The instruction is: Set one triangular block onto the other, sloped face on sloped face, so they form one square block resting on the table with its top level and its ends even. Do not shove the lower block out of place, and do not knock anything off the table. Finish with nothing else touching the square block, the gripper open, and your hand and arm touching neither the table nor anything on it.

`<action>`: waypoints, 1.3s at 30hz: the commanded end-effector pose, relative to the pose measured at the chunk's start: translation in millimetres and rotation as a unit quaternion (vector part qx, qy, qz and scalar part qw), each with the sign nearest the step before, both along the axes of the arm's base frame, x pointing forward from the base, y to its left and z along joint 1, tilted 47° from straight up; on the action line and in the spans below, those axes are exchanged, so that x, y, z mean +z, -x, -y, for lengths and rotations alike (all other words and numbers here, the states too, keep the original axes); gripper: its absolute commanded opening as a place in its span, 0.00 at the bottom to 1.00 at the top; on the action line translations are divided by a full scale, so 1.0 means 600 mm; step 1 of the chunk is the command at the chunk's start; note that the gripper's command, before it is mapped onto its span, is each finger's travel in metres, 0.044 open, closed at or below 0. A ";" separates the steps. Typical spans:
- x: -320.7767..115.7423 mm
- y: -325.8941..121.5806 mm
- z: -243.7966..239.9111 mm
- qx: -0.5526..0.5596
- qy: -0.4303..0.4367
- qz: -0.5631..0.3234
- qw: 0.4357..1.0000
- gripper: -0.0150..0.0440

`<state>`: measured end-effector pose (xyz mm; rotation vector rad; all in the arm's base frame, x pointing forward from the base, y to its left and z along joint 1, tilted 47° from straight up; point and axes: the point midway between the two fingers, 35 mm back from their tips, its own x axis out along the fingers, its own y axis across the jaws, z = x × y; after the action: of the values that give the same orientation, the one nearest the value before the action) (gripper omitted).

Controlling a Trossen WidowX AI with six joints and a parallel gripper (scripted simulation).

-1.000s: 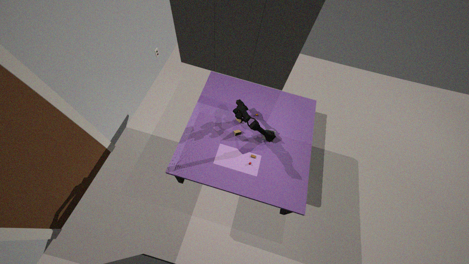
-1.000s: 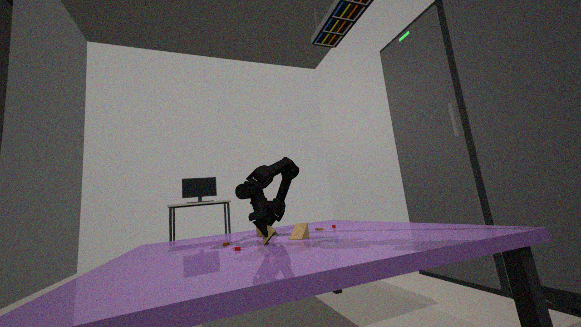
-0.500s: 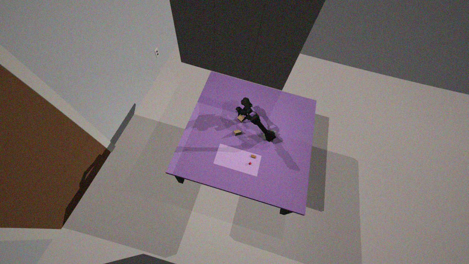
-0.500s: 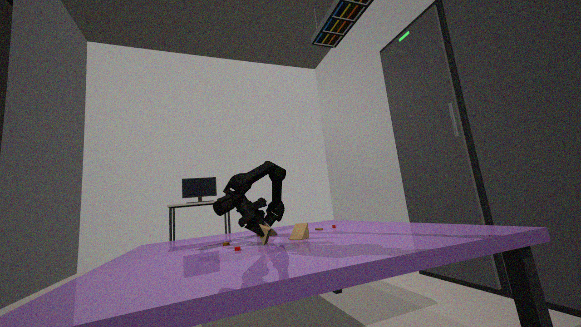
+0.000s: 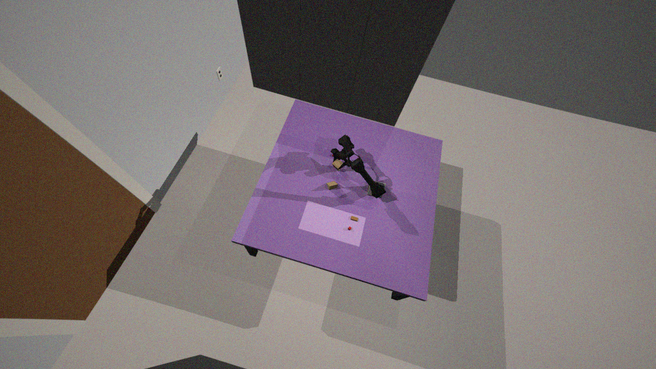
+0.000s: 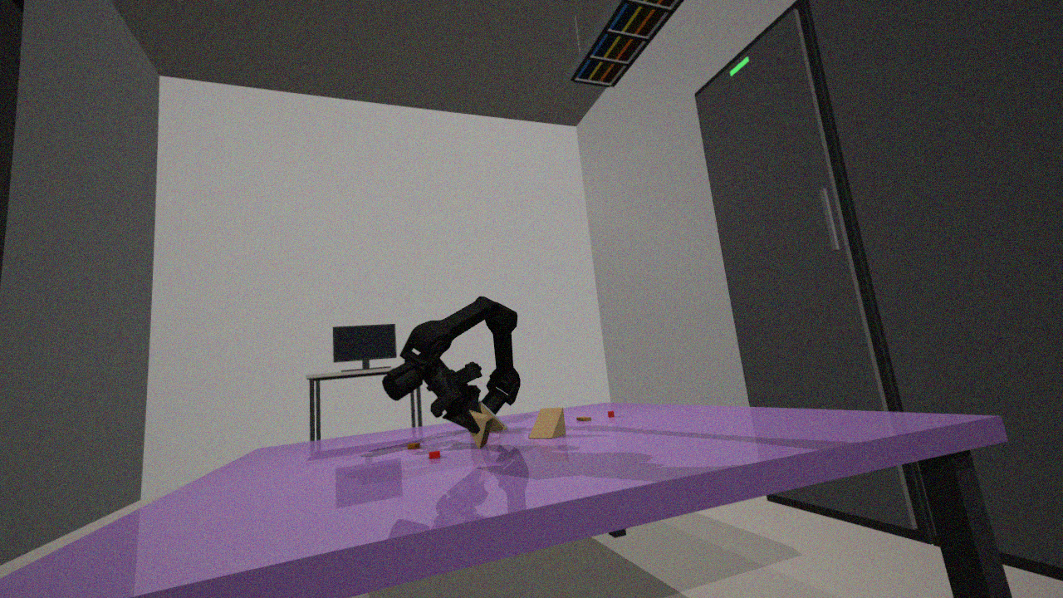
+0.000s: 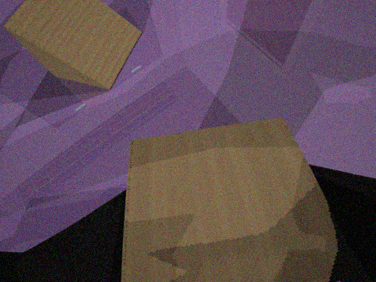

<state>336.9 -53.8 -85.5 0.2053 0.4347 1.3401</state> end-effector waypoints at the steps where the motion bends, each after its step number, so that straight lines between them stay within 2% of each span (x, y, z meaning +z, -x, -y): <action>1: 0.001 0.000 0.000 0.000 0.001 -0.001 1.000 0.74; 7: 0.001 0.000 0.000 0.000 0.001 -0.001 1.000 1.00; 18: 0.004 -0.001 0.003 -0.001 0.002 -0.001 1.000 1.00; 25: 0.118 -0.011 0.112 -0.056 0.063 -0.014 0.996 1.00; 31: 0.115 -0.013 0.108 -0.052 0.064 -0.009 0.997 1.00; 35: 0.104 -0.008 0.049 0.089 0.170 -0.078 0.978 1.00; 39: 0.097 -0.014 0.007 0.207 0.338 -0.137 0.908 1.00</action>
<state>334.3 -77.6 -33.8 -0.0269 0.9253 1.4418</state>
